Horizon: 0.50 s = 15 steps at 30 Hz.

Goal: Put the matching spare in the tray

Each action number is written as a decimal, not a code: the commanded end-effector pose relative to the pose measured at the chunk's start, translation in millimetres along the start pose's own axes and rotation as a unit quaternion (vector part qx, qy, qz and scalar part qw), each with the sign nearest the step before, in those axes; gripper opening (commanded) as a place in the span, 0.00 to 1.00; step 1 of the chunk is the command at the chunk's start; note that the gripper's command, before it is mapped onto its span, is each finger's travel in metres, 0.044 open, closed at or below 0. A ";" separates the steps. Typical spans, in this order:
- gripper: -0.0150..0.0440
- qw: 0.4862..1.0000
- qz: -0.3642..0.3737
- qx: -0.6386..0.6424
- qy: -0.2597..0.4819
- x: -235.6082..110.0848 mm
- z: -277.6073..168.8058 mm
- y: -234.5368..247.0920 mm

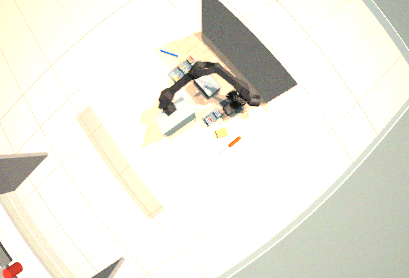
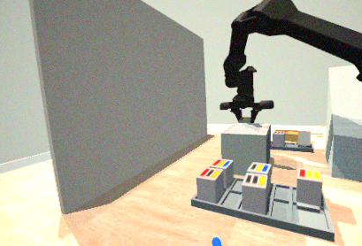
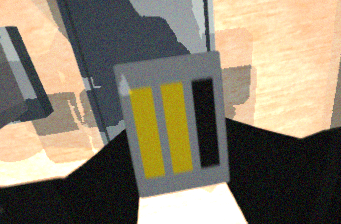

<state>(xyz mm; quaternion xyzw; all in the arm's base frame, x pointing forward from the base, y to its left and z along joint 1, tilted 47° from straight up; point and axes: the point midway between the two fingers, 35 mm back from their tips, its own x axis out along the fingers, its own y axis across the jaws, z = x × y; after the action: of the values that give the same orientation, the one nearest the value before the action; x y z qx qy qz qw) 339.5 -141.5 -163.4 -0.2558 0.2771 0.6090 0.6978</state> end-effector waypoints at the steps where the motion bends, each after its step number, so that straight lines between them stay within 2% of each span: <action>1: 0.25 1.000 -0.003 0.003 -0.002 4.0 0.2 0.0; 15: 0.25 1.000 -0.002 0.003 -0.003 18.1 1.5 1.9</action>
<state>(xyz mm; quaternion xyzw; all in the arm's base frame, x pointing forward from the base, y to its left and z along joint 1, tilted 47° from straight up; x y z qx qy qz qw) 339.4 -129.6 -173.1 -0.2553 0.2763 0.6093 0.6980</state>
